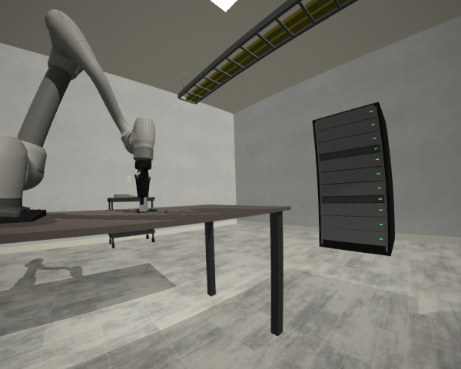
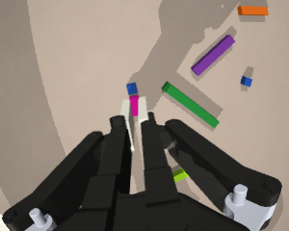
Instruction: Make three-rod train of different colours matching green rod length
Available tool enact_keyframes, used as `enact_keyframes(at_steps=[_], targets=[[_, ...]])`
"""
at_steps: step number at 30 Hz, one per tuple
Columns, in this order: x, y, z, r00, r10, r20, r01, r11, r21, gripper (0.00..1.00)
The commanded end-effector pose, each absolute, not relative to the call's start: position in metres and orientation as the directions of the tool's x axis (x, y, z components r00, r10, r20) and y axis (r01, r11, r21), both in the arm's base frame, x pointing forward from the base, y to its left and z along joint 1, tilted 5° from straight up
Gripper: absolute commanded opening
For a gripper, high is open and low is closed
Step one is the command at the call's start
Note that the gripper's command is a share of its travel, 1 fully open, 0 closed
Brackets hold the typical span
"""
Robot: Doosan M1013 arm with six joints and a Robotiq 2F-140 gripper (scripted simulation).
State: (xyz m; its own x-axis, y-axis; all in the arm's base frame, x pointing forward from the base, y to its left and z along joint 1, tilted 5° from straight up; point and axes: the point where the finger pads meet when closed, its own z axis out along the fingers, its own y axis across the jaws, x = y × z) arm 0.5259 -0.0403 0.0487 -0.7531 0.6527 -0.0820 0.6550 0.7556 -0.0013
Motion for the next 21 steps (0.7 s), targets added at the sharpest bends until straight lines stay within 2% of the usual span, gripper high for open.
enact_keyframes(at_steps=[1, 12, 21], targets=[[0.5247, -0.044, 0.0467, -0.755, 0.65, -0.083, 0.653, 0.757, -0.006, 0.03], [0.5247, -0.044, 0.0467, -0.755, 0.65, -0.083, 0.653, 0.757, -0.006, 0.03], [0.5247, -0.044, 0.0467, -0.755, 0.65, -0.083, 0.653, 0.757, -0.006, 0.1]])
